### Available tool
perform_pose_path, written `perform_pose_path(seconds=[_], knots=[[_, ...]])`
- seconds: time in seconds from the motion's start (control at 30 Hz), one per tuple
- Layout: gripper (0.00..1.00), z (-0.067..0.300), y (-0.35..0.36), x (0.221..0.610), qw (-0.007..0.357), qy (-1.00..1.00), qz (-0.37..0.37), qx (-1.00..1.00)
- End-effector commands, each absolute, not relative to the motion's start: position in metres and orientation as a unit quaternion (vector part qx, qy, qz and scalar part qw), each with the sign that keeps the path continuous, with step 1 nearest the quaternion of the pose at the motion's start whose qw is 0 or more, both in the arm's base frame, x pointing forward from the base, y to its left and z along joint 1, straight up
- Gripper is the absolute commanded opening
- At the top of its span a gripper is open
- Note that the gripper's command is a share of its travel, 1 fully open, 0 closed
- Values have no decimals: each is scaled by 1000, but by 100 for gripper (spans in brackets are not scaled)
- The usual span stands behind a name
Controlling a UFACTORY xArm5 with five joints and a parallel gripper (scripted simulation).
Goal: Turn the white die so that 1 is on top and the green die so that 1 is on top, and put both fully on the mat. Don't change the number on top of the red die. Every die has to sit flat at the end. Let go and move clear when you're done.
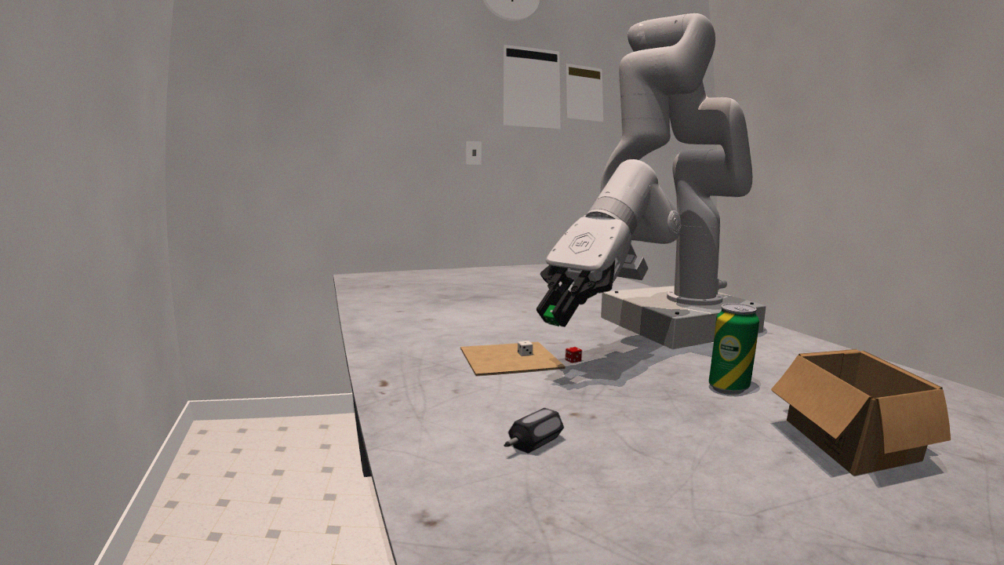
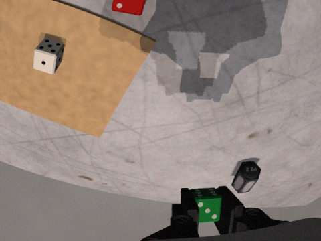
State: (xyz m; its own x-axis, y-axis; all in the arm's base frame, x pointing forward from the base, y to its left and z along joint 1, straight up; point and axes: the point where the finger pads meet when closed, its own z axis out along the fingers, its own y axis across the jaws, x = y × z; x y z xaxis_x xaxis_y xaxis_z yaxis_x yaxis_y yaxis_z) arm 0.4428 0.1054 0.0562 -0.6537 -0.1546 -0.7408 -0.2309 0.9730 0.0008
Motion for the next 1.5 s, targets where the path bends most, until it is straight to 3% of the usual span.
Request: perform_pose_path(seconds=[0.0, 0.47, 1.17, 1.47], knots=[[15, 56, 106, 444, 456, 882, 54, -103], [15, 51, 106, 444, 460, 880, 54, -103], [15, -11, 106, 445, 460, 880, 54, -103], [15, -20, 106, 445, 460, 880, 54, -103]])
